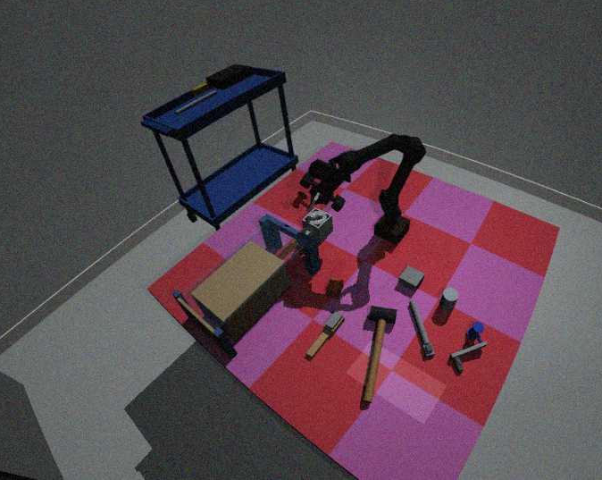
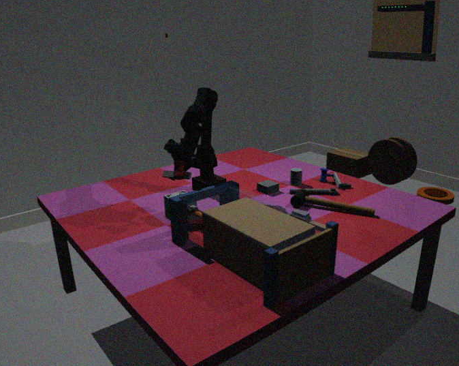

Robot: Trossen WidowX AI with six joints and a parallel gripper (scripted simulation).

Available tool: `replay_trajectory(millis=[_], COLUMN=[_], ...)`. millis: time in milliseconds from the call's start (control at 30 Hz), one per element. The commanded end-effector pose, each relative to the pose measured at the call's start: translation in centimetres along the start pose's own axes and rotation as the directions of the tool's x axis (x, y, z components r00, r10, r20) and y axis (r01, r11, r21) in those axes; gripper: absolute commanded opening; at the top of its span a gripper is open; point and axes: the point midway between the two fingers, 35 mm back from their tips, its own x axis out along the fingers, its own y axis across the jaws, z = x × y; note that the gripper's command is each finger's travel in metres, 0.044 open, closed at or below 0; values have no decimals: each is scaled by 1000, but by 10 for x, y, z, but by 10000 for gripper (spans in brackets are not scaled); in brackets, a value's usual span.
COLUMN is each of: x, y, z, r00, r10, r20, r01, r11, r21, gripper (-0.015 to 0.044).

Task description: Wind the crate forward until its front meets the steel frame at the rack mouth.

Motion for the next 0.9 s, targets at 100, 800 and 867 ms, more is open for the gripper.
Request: replay_trajectory(millis=[100, 800, 867], x=[-1, -1, -1], y=[1, 1, 1], z=[0, 0, 0], r00=[991, 891, 875], r10=[132, 455, 484], r20=[3, 10, 10], r01=[-132, -455, -484], r11=[991, 891, 875], r21=[3, 2, 1], gripper=[0, 0, 0])
